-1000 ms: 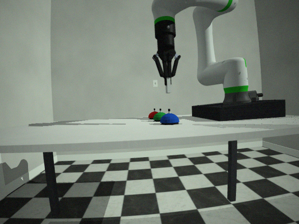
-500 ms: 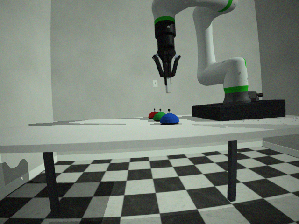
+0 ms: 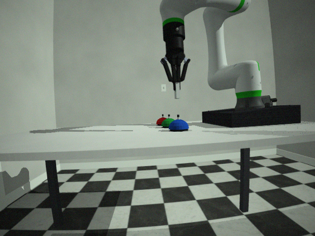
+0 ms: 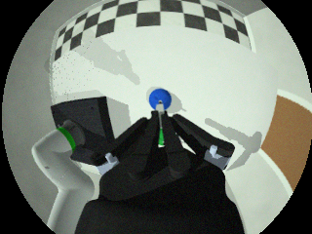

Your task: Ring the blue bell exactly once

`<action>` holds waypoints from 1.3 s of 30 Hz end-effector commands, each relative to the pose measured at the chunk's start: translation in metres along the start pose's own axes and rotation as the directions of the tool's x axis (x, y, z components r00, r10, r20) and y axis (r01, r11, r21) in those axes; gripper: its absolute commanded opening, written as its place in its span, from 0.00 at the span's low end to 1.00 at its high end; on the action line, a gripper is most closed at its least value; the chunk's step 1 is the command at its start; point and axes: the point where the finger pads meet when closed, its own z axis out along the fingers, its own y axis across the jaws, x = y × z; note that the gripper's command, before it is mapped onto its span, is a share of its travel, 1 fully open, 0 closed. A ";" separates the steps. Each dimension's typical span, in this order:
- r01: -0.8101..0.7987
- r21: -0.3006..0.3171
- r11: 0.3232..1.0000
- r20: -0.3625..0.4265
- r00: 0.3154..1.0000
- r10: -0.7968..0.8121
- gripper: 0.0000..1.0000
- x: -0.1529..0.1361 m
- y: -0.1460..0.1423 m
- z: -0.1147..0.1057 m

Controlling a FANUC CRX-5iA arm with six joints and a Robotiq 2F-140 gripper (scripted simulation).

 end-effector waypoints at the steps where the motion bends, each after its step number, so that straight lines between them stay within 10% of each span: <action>1: 0.000 0.000 1.000 0.000 1.000 0.000 0.00 0.000 0.001 0.003; 39: 0.000 0.000 1.000 0.000 1.000 0.000 0.00 0.000 0.008 0.055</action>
